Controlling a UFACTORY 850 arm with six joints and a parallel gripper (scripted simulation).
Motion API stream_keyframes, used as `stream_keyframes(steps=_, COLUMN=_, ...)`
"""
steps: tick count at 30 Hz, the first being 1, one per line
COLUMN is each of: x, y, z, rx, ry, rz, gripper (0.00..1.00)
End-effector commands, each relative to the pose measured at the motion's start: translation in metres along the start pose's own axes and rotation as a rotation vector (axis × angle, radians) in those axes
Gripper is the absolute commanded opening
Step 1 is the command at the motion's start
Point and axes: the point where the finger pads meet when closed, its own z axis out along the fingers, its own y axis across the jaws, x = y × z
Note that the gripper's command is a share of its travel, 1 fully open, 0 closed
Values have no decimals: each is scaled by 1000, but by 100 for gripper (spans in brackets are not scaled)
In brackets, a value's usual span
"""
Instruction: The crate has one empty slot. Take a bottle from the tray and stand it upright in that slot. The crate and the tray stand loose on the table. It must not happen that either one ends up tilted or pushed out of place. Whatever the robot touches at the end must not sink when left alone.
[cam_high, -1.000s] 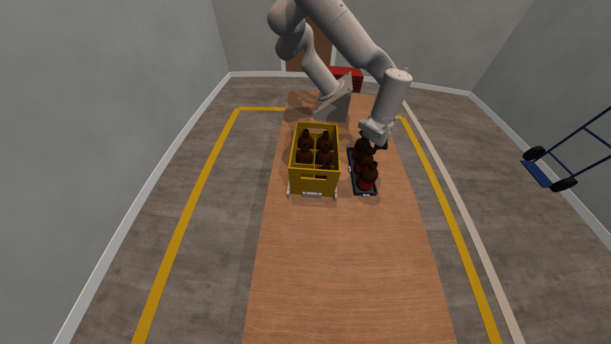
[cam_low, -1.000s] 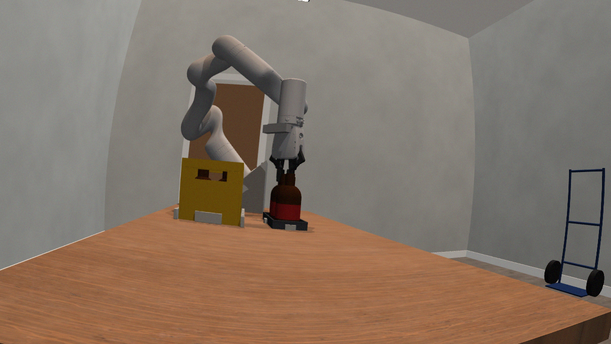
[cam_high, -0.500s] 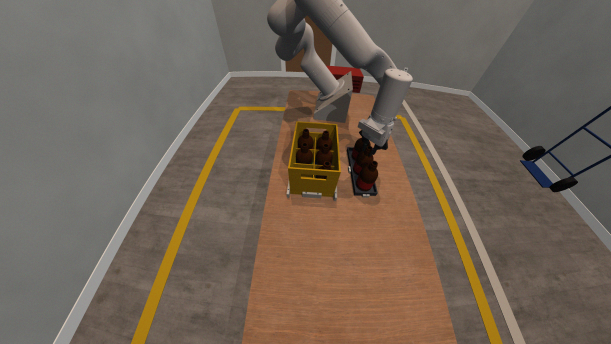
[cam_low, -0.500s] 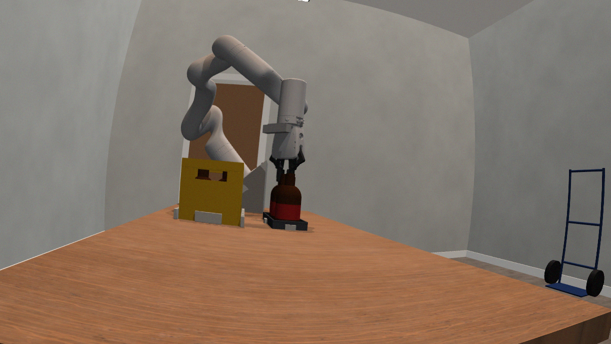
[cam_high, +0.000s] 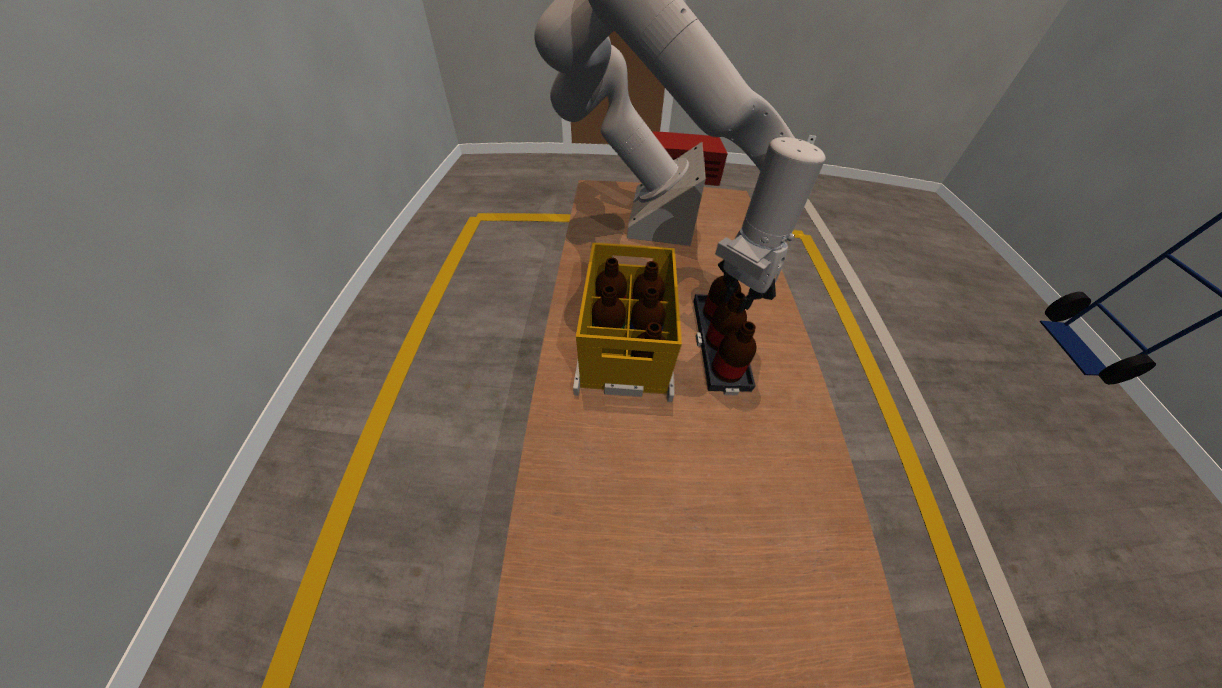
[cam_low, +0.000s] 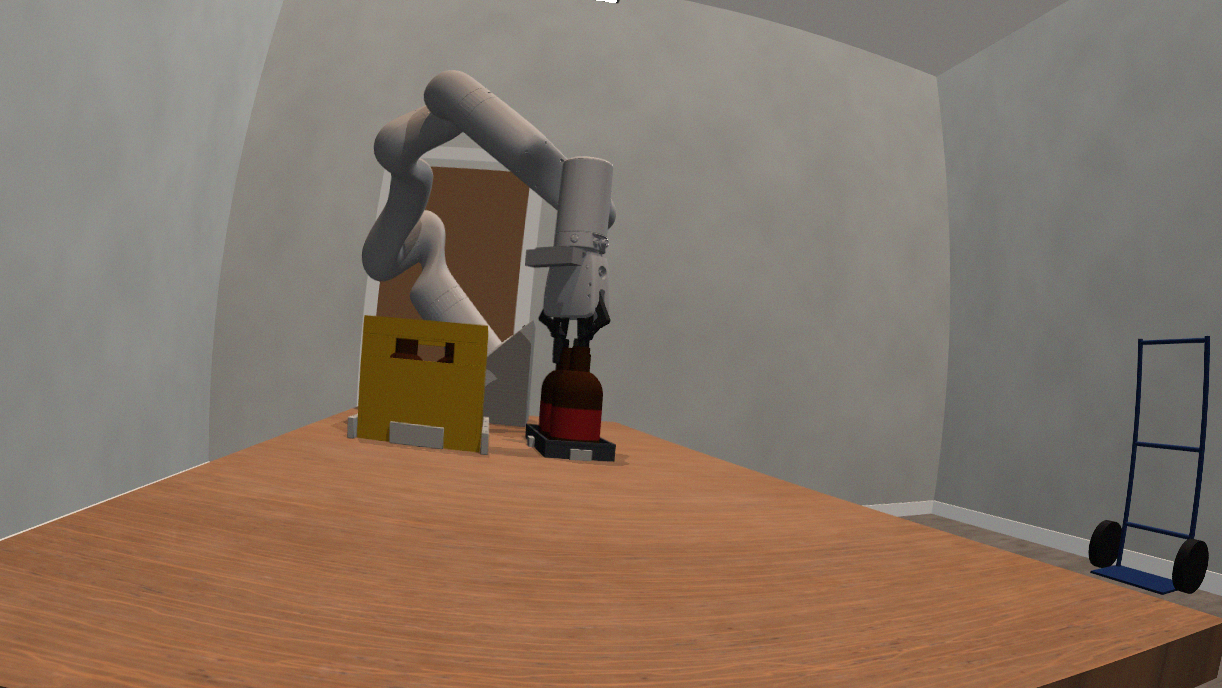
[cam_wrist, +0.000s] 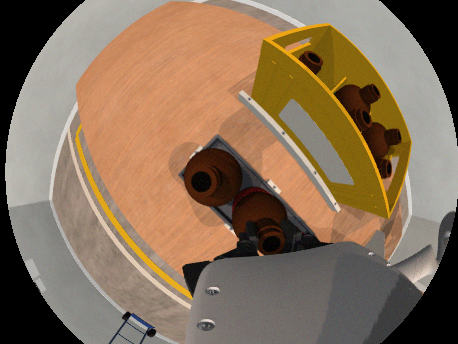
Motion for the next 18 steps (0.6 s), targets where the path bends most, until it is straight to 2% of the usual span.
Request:
stream_keyframes(steps=1, x=0, y=-1, z=-1, rx=2, ry=1, rz=1, gripper=0)
stream_keyframes(steps=18, x=0, y=-1, z=-9, rx=2, ry=1, rz=1, gripper=0)
